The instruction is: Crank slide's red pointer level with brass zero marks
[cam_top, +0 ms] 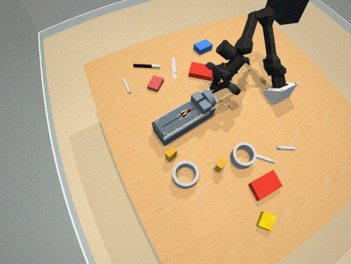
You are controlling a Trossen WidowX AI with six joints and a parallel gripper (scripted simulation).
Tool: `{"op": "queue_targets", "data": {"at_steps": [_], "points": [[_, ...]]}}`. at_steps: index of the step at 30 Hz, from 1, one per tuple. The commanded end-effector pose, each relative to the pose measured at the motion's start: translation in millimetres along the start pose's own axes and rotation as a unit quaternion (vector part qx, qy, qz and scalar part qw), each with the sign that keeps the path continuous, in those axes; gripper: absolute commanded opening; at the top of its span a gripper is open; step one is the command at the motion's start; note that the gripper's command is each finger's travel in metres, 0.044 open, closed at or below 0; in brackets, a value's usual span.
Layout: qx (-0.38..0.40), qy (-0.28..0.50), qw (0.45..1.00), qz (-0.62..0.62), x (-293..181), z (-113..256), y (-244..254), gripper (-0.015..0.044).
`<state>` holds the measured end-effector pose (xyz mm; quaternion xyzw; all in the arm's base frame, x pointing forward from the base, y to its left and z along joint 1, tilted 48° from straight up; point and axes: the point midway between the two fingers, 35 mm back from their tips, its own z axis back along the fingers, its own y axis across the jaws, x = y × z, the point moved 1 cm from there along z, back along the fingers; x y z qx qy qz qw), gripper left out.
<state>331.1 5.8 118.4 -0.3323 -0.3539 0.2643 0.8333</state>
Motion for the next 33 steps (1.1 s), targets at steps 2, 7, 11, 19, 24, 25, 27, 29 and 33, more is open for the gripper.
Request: {"op": "queue_targets", "data": {"at_steps": [2, 7, 11, 19, 24, 25, 27, 29, 33], "points": [[0.001, -0.006, 1.0, -0.001, 7, 7, 4, 0.0], [0.001, -0.006, 1.0, -0.001, 10, 11, 9, 0.0], [0.001, -0.006, 1.0, -0.001, 12, 13, 13, 0.0], [0.001, -0.005, 1.0, -0.001, 15, 16, 21, 0.0], [0.001, -0.005, 1.0, -0.001, 15, 16, 25, 0.0], [0.001, -0.005, 1.0, -0.001, 15, 16, 26, 0.0], [0.001, -0.005, 1.0, -0.001, 15, 16, 27, 0.0], [0.001, -0.005, 1.0, -0.001, 15, 16, 28, 0.0], [0.001, -0.005, 1.0, -0.002, 14, 16, 30, 0.0]]}}
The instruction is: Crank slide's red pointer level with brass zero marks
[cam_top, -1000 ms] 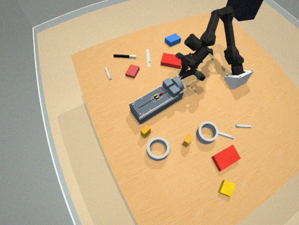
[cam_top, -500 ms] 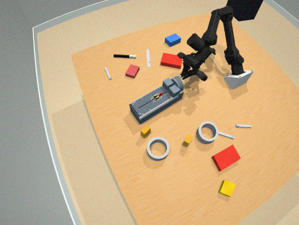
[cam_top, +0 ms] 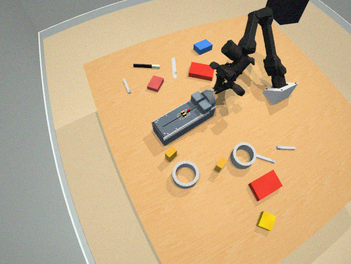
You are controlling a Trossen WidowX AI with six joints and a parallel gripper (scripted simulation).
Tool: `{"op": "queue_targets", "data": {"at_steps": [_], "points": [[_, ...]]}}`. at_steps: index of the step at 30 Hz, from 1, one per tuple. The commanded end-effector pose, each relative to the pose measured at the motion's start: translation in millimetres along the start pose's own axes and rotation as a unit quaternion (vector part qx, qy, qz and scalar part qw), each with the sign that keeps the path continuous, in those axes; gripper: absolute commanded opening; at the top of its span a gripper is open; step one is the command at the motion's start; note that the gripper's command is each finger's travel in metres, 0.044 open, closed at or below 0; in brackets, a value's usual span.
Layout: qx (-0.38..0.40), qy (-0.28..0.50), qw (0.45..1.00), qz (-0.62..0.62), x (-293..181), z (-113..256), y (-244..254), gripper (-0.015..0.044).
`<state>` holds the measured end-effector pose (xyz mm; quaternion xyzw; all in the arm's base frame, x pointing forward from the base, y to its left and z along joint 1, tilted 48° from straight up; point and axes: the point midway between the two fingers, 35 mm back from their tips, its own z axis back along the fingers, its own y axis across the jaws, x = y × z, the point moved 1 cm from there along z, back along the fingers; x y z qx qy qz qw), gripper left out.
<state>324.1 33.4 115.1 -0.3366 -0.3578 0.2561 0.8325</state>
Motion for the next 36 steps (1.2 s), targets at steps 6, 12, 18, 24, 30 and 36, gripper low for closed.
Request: {"op": "queue_targets", "data": {"at_steps": [6, 12, 18, 24, 30, 36], "points": [[0.009, -0.006, 1.0, 0.005, 1, 2, 11, 0.0], [0.009, -0.006, 1.0, 0.005, 1, 2, 13, 0.0], [0.009, -0.006, 1.0, 0.005, 0, 1, 15, 0.0], [0.009, -0.006, 1.0, 0.005, 0, 1, 16, 0.0], [0.009, -0.006, 1.0, 0.005, 0, 1, 18, 0.0], [0.009, -0.006, 1.0, 0.005, -1, 0, 20, 0.0]]}}
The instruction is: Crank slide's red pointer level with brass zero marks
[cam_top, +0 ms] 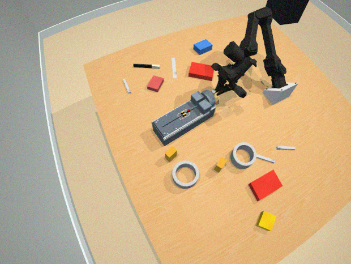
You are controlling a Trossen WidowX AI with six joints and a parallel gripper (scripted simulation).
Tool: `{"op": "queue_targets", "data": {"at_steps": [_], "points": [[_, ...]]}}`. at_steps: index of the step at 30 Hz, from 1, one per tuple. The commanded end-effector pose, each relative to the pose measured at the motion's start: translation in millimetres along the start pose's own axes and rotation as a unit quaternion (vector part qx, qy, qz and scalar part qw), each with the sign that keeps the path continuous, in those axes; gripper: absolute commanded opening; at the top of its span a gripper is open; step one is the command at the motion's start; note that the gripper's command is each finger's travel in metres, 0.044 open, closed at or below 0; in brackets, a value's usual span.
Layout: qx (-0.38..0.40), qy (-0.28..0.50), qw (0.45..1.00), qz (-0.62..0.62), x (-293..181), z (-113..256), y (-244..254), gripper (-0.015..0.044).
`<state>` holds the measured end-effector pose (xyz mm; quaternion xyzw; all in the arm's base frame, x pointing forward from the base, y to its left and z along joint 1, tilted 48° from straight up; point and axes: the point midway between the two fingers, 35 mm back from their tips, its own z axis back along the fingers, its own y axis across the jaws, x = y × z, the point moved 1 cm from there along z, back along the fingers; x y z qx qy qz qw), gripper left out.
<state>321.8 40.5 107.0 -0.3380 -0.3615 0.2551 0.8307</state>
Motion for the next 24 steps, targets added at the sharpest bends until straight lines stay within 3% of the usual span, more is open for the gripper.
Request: {"op": "queue_targets", "data": {"at_steps": [1, 24], "points": [[0.012, -0.003, 1.0, 0.006, -0.7, -0.1, 8.9, 0.0], [0.013, -0.003, 1.0, 0.006, -2.8, -2.4, 14.9, 0.0]]}}
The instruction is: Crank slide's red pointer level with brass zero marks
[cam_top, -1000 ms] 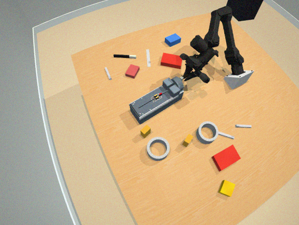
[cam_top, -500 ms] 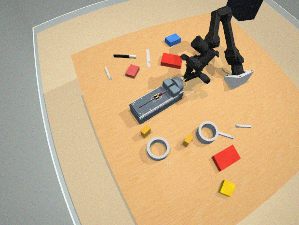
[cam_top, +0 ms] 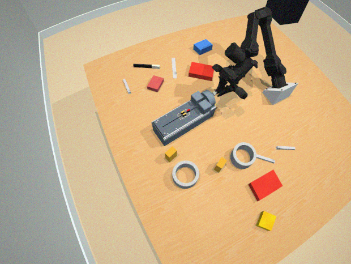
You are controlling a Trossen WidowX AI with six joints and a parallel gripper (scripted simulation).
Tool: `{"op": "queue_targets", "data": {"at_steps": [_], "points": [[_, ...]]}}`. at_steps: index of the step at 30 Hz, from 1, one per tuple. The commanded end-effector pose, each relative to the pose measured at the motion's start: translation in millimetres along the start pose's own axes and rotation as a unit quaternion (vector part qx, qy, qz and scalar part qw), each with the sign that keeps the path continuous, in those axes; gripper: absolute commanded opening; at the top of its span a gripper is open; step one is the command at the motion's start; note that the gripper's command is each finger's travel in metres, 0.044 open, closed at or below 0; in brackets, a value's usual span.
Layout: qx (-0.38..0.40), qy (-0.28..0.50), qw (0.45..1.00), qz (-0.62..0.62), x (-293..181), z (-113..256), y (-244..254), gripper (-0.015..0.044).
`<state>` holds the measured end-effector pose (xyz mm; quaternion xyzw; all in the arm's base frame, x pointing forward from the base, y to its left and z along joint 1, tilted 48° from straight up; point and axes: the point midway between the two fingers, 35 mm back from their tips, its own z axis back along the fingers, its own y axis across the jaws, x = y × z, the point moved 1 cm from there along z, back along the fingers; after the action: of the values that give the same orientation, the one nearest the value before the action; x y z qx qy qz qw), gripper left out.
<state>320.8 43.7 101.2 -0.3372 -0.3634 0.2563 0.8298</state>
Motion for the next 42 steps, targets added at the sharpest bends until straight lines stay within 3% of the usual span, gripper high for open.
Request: {"op": "queue_targets", "data": {"at_steps": [1, 42], "points": [[0.012, 0.0, 1.0, 0.005, -2, -2, 9, 0.0], [0.012, 0.0, 1.0, 0.005, -11, -11, 20, 0.0]]}}
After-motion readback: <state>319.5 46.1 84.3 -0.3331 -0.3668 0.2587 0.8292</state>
